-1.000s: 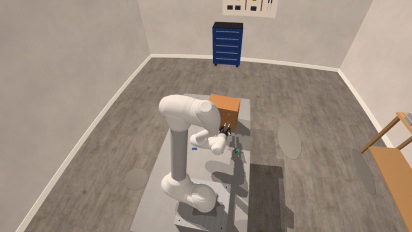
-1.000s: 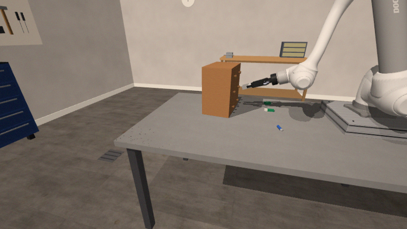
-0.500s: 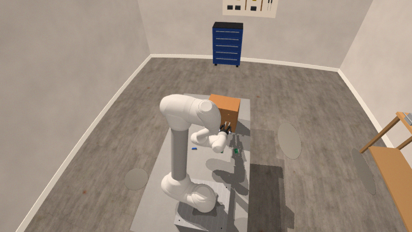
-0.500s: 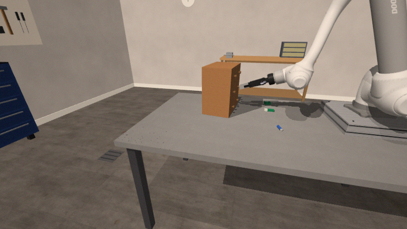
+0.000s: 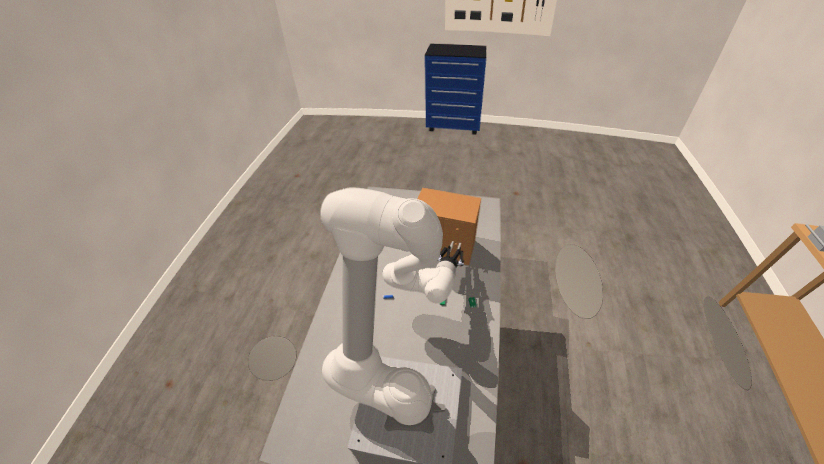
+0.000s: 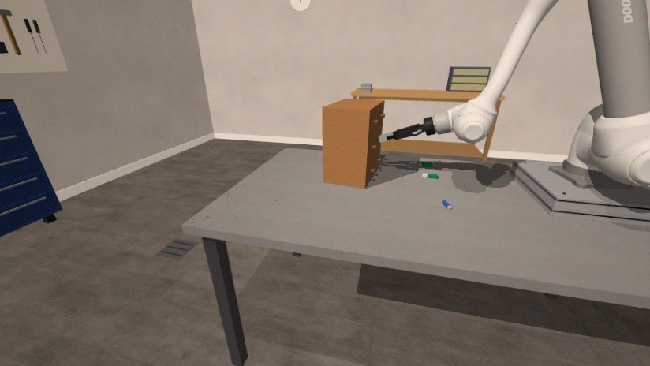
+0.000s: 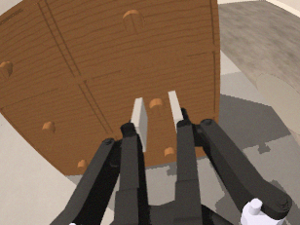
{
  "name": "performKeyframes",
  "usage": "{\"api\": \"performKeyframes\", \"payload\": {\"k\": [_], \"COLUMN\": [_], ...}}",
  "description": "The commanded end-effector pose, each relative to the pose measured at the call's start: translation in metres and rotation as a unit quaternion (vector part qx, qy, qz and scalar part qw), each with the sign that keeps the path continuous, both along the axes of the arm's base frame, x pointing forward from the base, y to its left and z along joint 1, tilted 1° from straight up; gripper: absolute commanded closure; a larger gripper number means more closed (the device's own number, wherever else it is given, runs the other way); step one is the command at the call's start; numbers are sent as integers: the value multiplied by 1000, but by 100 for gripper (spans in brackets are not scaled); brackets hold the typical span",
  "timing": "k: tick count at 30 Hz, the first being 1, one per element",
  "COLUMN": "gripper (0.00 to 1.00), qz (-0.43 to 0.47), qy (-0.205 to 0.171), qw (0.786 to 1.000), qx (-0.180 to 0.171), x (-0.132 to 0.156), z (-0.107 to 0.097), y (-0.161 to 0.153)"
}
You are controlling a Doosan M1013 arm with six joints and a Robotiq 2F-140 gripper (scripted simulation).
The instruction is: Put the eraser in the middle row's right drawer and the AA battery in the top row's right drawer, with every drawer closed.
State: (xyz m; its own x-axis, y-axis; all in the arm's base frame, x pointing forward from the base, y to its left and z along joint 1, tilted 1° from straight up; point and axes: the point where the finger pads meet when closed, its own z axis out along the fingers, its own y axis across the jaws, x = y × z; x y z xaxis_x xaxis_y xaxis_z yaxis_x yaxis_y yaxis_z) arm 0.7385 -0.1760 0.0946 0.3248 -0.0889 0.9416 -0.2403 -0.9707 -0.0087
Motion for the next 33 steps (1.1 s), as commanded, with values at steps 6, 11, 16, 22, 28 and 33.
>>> {"api": "performKeyframes", "payload": {"k": [6, 11, 16, 22, 28, 33], "gripper": [80, 80, 80, 92, 92, 92], "qz": [0, 0, 0, 0, 0, 0], "qy": [0, 0, 0, 0, 0, 0], "qw": [1000, 1000, 1000, 1000, 1000, 1000], "qx": [0, 0, 0, 0, 0, 0], "x": [0, 0, 0, 0, 0, 0], "z": [0, 0, 0, 0, 0, 0], "y": [0, 0, 0, 0, 0, 0]}}
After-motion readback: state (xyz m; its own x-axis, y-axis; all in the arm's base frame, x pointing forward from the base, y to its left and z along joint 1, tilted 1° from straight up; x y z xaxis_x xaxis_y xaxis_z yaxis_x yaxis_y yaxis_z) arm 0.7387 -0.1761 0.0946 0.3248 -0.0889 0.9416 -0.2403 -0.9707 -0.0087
